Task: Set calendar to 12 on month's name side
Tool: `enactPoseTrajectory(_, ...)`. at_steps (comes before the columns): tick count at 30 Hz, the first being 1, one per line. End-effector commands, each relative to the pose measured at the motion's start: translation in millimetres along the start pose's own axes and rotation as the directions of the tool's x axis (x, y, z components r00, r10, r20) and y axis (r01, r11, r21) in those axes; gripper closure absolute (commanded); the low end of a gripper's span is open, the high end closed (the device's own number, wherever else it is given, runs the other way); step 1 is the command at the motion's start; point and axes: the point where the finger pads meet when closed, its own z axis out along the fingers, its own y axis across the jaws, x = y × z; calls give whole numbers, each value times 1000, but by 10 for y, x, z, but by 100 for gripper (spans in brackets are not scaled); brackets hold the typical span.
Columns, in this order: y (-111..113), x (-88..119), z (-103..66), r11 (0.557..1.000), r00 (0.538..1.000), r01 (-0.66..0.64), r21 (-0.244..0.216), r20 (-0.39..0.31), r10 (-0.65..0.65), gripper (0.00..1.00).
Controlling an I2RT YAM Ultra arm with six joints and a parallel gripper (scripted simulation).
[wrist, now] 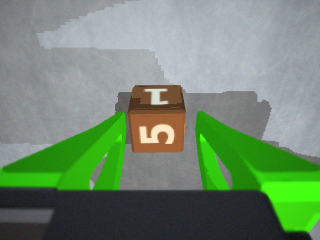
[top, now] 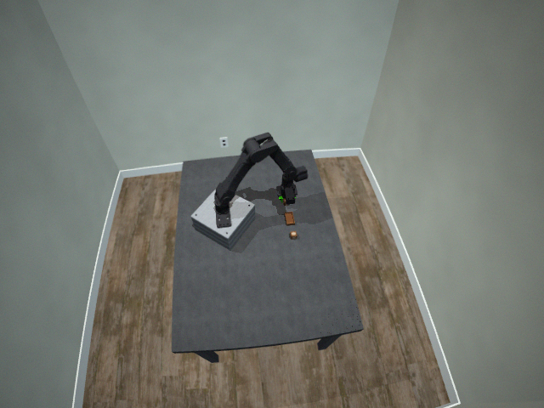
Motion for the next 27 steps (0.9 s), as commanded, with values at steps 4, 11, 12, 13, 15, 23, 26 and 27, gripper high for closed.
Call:
enactPoseTrajectory(4, 44, 4, 25, 1000, 1000, 0, -17, -1, 0, 55)
enactPoseTrajectory(11, 44, 4, 34, 1000, 1000, 0, -17, -1, 0, 55)
enactPoseTrajectory(12, 44, 4, 34, 1000, 1000, 0, -17, -1, 0, 55)
enactPoseTrajectory(13, 44, 4, 34, 1000, 1000, 0, -17, -1, 0, 55)
enactPoseTrajectory(15, 44, 4, 34, 1000, 1000, 0, -17, -1, 0, 55)
enactPoseTrajectory(23, 44, 4, 34, 1000, 1000, 0, -17, -1, 0, 55)
enactPoseTrajectory(26, 44, 4, 34, 1000, 1000, 0, -17, -1, 0, 55)
enactPoseTrajectory(27, 44, 4, 34, 1000, 1000, 0, -17, -1, 0, 55)
